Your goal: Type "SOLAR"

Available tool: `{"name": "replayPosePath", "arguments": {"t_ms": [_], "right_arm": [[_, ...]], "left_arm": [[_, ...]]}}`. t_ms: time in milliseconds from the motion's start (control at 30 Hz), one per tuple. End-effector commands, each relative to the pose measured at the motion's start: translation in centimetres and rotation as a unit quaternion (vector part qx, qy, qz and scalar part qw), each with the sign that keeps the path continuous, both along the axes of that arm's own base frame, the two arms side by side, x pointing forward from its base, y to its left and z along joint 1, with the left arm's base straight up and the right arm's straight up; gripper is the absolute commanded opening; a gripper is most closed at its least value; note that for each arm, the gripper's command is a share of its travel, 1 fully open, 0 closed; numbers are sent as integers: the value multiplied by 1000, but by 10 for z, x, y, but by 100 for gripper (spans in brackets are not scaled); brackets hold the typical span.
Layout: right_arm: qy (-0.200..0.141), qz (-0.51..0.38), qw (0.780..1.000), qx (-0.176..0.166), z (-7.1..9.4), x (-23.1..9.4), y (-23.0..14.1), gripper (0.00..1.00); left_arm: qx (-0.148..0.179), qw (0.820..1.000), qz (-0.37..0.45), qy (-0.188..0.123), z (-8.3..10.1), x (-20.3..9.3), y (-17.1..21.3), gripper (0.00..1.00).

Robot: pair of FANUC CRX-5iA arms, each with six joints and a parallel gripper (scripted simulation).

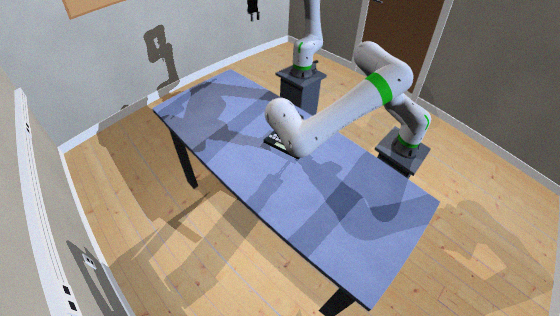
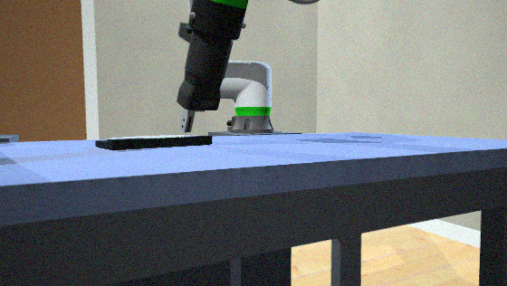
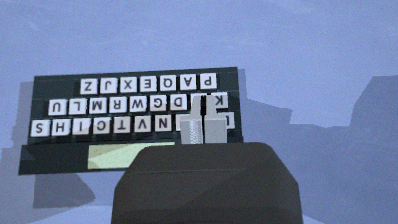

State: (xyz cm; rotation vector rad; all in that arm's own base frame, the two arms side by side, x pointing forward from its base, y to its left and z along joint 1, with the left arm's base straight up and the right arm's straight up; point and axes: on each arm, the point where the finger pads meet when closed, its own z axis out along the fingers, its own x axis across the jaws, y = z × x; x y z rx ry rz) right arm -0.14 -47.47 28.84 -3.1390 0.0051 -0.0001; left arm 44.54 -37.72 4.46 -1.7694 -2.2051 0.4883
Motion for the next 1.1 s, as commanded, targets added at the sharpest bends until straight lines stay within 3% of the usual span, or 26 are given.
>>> {"name": "replayPosePath", "arguments": {"t_ms": [0, 1067], "right_arm": [[0, 0, 1000, -1, 1, 0, 0, 100], [0, 0, 1000, -1, 1, 0, 0, 100]], "left_arm": [[-1, 1000, 0, -1, 0, 1, 0, 0], [-1, 1000, 0, -1, -6, 1, 0, 0]]}}
